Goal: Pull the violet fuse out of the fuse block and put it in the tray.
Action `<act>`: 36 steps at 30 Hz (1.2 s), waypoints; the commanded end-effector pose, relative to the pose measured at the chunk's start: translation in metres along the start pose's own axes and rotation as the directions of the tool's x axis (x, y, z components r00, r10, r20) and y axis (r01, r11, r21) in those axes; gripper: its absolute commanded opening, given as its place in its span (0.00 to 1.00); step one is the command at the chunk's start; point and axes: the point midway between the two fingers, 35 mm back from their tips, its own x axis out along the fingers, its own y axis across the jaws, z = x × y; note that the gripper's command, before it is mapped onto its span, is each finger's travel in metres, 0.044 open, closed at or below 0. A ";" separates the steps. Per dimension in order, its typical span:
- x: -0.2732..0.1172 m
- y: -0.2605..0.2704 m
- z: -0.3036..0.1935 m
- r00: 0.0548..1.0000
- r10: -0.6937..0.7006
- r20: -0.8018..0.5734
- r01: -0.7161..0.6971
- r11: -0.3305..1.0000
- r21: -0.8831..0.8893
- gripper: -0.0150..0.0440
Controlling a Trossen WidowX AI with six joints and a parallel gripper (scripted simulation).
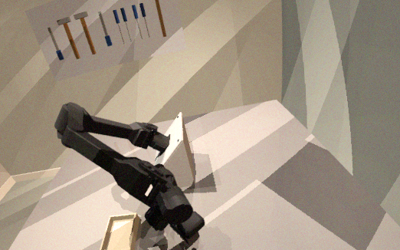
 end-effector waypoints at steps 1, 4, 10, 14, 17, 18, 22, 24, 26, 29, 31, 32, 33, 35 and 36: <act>0.000 0.000 0.000 1.000 0.000 0.000 0.000 1.000 0.000 0.25; -0.002 0.000 0.000 1.000 0.000 0.000 0.000 1.000 0.000 0.25; -0.005 0.000 0.000 1.000 0.001 0.000 -0.001 1.000 0.000 0.25; -0.007 0.001 0.000 1.000 0.001 0.000 -0.001 1.000 0.000 0.25; -0.008 0.001 0.000 1.000 0.001 0.000 -0.001 1.000 0.000 0.25; -0.009 0.001 0.000 1.000 0.001 0.000 -0.001 1.000 0.000 0.25; -0.011 0.001 0.000 1.000 0.001 0.000 -0.001 1.000 -0.001 0.25; -0.012 0.001 0.000 1.000 0.001 0.000 -0.001 1.000 -0.001 0.25; -0.013 0.001 0.000 1.000 0.001 0.000 -0.001 1.000 -0.001 0.25; -0.014 0.001 0.000 1.000 0.001 0.000 -0.001 1.000 -0.001 0.25; -0.015 0.001 0.000 1.000 0.001 0.000 -0.001 1.000 -0.001 0.25; -0.015 0.001 0.000 1.000 0.001 0.000 -0.001 1.000 -0.001 0.25; -0.016 0.001 0.000 1.000 0.001 0.000 -0.001 1.000 -0.001 0.25; -0.017 0.001 0.000 1.000 0.001 0.000 -0.001 1.000 -0.001 0.25; -0.017 0.001 0.000 1.000 0.001 0.000 -0.001 1.000 -0.001 0.25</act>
